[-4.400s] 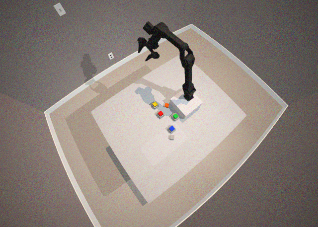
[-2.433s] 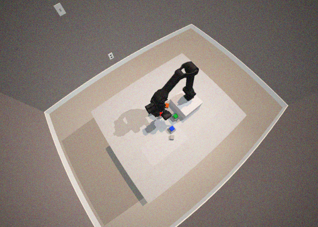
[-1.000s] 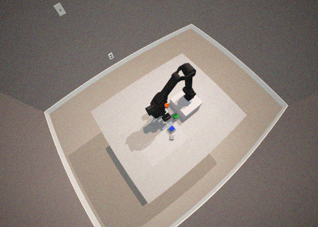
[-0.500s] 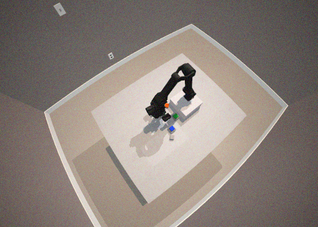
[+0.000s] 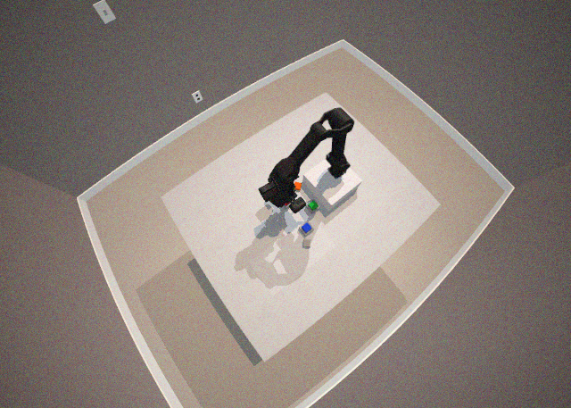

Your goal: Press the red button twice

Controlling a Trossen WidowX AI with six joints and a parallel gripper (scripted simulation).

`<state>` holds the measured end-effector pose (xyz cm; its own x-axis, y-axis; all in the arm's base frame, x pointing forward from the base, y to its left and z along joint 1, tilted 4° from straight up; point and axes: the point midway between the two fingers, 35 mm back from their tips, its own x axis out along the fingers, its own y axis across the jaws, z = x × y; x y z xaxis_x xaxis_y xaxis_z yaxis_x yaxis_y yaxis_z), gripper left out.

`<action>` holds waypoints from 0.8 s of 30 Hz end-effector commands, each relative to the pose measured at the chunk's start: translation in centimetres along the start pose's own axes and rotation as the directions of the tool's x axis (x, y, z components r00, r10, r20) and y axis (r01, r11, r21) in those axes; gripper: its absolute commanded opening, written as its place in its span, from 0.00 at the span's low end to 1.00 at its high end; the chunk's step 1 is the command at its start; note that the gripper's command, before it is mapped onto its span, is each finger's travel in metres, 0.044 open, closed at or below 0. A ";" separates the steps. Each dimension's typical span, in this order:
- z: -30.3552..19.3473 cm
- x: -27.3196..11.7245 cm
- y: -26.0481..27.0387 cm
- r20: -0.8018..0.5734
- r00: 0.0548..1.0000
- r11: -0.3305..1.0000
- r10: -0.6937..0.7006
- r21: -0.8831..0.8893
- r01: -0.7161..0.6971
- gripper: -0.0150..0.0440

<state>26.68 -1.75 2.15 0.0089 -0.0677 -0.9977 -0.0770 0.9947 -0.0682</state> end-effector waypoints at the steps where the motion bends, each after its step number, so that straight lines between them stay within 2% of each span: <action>1: 0.2 -0.3 -0.1 0.010 1.000 1.000 -0.007 0.004 0.007 0.29; 24: 0.2 2.8 -0.1 0.009 1.000 1.000 -0.007 0.004 0.007 0.29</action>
<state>27.06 -1.95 -0.19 0.0276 -0.0684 -0.9973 -0.0689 0.9952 -0.0702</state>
